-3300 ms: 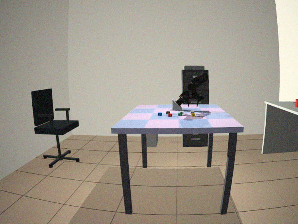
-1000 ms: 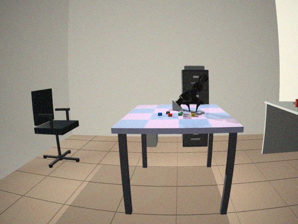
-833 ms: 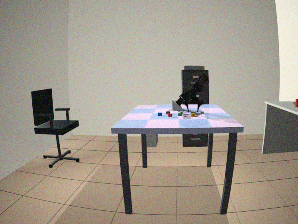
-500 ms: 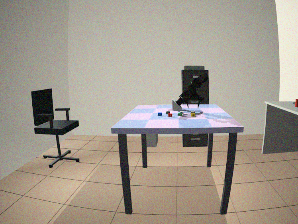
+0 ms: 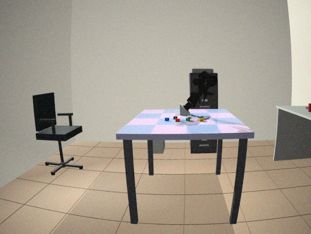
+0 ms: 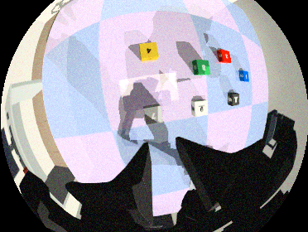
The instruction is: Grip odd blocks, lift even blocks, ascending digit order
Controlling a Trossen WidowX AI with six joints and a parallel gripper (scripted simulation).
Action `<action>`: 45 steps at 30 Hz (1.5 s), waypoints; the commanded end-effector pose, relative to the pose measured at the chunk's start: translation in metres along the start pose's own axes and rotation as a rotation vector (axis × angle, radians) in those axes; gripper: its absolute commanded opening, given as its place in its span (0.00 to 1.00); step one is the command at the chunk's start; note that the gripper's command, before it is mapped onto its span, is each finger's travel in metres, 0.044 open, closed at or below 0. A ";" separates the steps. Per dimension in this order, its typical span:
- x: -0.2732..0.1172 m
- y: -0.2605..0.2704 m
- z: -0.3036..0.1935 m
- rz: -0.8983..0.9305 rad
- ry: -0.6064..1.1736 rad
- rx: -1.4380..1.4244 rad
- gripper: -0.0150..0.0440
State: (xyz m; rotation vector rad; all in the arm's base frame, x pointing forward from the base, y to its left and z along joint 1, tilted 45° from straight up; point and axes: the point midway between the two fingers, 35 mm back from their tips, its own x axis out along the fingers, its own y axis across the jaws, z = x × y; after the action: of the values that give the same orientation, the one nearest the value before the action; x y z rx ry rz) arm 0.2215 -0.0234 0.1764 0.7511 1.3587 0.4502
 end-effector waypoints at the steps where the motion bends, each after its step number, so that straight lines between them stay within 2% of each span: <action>1: -0.002 -0.001 0.000 -0.002 0.006 0.001 0.46; 5: -0.003 -0.015 0.014 -0.006 0.006 -0.002 0.46; 13: -0.003 -0.108 0.071 -0.013 0.009 -0.019 0.46; 18: -0.002 -0.116 0.075 -0.011 0.011 -0.023 0.46; 20: 0.007 -0.117 0.076 -0.012 0.010 -0.023 0.55; 25: 0.070 -0.117 0.075 -0.010 0.009 -0.024 0.77; 29: 0.079 -0.117 0.074 -0.008 0.009 -0.024 0.93; 45: 0.100 -0.117 0.074 -0.008 0.009 -0.024 0.93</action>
State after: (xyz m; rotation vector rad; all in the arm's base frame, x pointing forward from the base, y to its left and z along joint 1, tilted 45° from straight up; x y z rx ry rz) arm 0.2975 -0.0584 0.0303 0.7155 1.3554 0.4567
